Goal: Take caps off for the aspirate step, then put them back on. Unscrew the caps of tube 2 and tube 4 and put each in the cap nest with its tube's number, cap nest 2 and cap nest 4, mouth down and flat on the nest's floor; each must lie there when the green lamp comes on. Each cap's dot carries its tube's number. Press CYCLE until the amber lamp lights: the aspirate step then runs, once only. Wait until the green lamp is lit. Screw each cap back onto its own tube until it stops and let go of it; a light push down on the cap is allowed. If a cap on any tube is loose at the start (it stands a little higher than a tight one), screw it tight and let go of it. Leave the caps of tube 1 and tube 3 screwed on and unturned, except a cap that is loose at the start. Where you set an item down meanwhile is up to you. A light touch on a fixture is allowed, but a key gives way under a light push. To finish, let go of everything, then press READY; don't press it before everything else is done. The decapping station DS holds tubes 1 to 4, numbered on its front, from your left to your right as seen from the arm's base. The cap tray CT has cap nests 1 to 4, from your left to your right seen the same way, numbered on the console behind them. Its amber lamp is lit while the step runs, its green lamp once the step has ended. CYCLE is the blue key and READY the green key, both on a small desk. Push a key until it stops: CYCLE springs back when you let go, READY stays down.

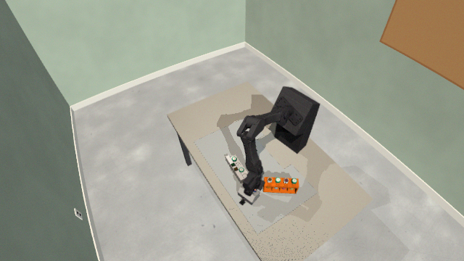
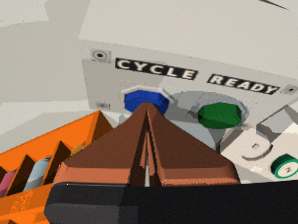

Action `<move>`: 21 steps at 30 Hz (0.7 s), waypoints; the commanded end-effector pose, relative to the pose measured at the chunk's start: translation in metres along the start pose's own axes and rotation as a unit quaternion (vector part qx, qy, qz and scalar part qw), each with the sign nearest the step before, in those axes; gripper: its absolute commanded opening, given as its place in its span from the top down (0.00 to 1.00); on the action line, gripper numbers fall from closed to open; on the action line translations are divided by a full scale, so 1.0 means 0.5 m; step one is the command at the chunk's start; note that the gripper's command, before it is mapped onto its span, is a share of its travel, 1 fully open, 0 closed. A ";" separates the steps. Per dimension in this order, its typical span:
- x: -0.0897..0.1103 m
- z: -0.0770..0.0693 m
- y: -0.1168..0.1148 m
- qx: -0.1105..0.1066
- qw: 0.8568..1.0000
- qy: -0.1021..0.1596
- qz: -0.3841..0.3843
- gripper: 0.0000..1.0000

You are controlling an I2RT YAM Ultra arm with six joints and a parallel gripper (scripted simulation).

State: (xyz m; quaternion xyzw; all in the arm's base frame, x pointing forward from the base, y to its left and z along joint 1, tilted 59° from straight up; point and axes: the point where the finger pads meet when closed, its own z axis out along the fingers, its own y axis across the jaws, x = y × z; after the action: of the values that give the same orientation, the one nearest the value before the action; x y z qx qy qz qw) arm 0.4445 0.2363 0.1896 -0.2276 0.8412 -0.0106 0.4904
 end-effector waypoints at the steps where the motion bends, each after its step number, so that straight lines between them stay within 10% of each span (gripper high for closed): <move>1: -0.007 -0.001 0.001 -0.002 1.000 -0.005 0.001 1.00; 21: -0.007 0.002 0.001 -0.002 1.000 -0.005 0.001 1.00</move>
State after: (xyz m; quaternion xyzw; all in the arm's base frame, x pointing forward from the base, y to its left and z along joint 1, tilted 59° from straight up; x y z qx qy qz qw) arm 0.4471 0.2371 0.1894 -0.2271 0.8403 -0.0098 0.4921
